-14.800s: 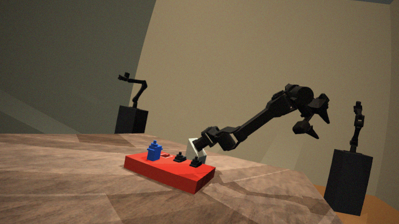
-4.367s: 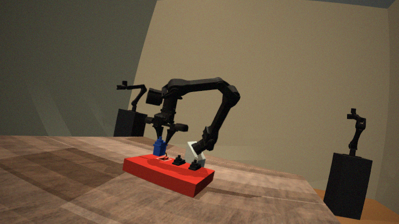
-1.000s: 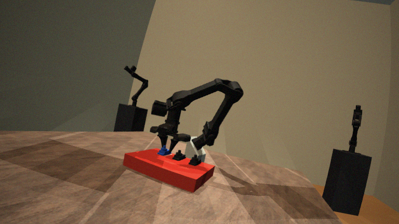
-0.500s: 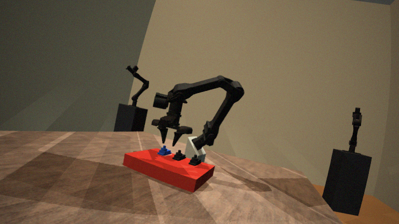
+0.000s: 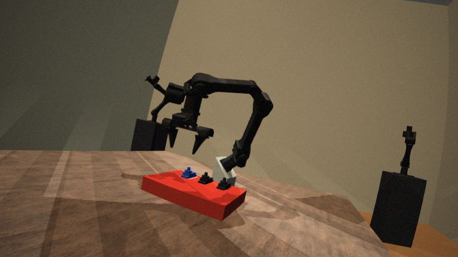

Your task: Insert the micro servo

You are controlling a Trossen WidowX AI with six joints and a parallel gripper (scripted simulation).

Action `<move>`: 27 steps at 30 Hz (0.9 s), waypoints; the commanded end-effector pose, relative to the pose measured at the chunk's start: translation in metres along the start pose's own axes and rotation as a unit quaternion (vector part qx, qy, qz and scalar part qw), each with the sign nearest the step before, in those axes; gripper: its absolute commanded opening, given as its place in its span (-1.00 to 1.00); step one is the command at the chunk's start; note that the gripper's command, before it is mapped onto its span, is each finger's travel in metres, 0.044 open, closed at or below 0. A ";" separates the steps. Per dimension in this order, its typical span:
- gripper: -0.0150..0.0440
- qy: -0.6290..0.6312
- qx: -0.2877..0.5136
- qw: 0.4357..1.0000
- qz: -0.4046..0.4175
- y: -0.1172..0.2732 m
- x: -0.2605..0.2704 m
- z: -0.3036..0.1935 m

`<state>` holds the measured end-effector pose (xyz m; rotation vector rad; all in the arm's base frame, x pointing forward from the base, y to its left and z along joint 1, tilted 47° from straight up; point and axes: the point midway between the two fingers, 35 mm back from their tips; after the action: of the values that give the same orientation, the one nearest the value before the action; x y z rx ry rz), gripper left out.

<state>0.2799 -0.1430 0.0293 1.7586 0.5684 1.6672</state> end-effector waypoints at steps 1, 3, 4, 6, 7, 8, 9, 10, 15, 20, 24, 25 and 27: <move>1.00 -0.008 0.003 1.000 0.006 0.004 0.000 0.004; 1.00 -0.006 0.002 1.000 0.004 0.016 0.000 0.003; 1.00 -0.005 0.002 1.000 0.003 0.025 0.001 0.001; 1.00 -0.002 0.001 1.000 0.001 0.042 0.001 -0.002; 1.00 -0.001 0.001 1.000 0.001 0.048 0.002 -0.003; 1.00 0.000 0.001 1.000 0.001 0.050 0.002 -0.004; 1.00 0.000 0.001 1.000 0.001 0.050 0.002 -0.004; 1.00 0.000 0.001 1.000 0.001 0.050 0.002 -0.004; 1.00 0.000 0.001 1.000 0.001 0.050 0.002 -0.004; 1.00 0.000 0.001 1.000 0.001 0.050 0.002 -0.004; 1.00 0.000 0.001 1.000 0.001 0.050 0.002 -0.004; 1.00 0.000 0.001 1.000 0.001 0.050 0.002 -0.004; 1.00 0.000 0.001 1.000 0.001 0.050 0.002 -0.004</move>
<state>0.2710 -0.1756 0.0653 1.7628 0.5632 1.6664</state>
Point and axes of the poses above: the point midway between the two fingers, 35 mm back from their tips, its own y axis back along the fingers, its own x axis across the jaws, z = x × y, and after that the axes turned 6 degrees about -y, right-handed
